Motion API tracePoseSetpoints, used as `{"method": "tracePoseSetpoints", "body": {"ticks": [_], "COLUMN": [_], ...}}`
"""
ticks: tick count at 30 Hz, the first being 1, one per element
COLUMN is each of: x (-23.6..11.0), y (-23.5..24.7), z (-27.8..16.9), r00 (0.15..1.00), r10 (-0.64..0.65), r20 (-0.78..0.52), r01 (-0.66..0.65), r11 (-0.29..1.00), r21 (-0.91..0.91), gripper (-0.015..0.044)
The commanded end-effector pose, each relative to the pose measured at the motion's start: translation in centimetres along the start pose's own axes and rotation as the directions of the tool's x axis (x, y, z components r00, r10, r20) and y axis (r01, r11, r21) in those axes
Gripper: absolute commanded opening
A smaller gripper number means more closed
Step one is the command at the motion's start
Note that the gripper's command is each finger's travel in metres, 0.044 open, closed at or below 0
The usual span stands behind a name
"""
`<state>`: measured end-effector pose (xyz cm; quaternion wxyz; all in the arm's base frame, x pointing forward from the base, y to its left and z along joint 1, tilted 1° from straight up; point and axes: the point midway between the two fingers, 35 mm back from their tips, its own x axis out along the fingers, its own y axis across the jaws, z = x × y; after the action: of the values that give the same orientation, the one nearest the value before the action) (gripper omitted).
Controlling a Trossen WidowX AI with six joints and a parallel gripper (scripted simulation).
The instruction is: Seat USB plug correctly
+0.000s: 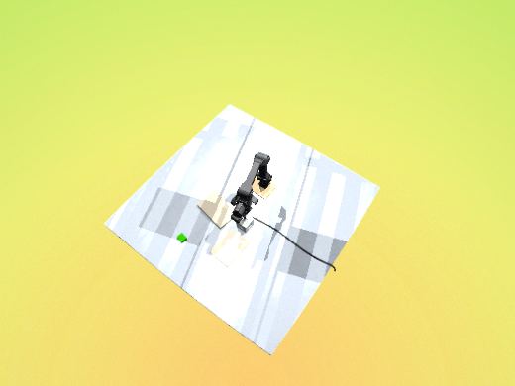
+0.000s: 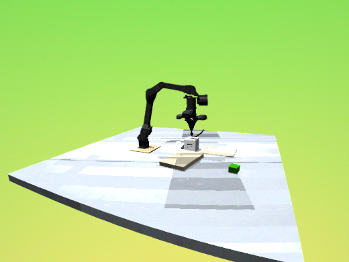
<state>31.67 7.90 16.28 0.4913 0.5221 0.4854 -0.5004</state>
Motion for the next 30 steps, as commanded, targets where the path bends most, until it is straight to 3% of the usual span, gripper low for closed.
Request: {"method": "tracePoseSetpoints", "body": {"ticks": [1,30], "x": [0.04,0.39], "y": [0.03,0.01], "z": [0.11,0.18], "r00": [1.000,1.000], "r10": [0.003,0.003], "r20": [0.005,0.008], "r01": [-0.003,-0.003], "r11": [1.000,0.999], "r21": [-0.007,-0.032], "gripper": [0.0000,0.0000]}}
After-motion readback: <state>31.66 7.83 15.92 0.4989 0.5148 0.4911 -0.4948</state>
